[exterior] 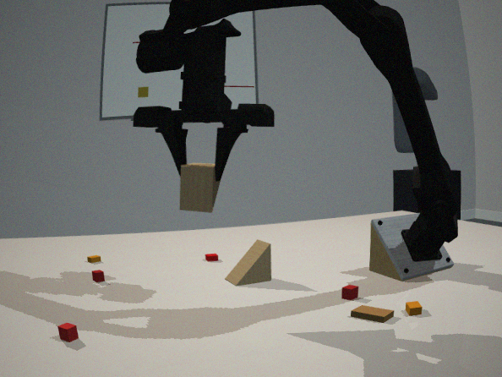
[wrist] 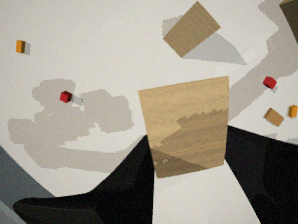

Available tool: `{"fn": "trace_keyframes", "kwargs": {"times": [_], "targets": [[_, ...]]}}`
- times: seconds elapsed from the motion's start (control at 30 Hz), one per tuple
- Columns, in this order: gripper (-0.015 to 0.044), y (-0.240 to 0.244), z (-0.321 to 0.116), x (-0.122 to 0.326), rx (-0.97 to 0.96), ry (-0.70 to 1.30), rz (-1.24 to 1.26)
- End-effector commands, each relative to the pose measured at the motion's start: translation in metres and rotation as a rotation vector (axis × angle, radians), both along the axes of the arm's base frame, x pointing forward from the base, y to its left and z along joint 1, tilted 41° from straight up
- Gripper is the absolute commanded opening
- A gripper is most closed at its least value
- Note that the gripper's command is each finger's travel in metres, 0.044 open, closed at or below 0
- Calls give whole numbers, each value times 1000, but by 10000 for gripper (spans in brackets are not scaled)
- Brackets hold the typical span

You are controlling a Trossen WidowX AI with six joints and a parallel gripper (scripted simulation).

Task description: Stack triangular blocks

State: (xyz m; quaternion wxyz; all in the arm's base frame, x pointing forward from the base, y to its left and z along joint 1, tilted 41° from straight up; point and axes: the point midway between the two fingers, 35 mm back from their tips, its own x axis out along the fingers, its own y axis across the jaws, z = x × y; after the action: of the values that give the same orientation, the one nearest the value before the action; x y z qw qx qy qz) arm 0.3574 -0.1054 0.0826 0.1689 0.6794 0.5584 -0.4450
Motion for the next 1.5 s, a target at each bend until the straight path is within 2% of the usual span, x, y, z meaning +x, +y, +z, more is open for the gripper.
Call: {"fn": "trace_keyframes", "kwargs": {"times": [0.0,0.77,1.0,1.47], "targets": [[0,-6,-4,-1,-1,74,-88],[0,-38,-26,-15,4,573,-697],[0,-40,-30,-12,3,586,-717],[0,-15,-68,-28,5,617,-723]]}}
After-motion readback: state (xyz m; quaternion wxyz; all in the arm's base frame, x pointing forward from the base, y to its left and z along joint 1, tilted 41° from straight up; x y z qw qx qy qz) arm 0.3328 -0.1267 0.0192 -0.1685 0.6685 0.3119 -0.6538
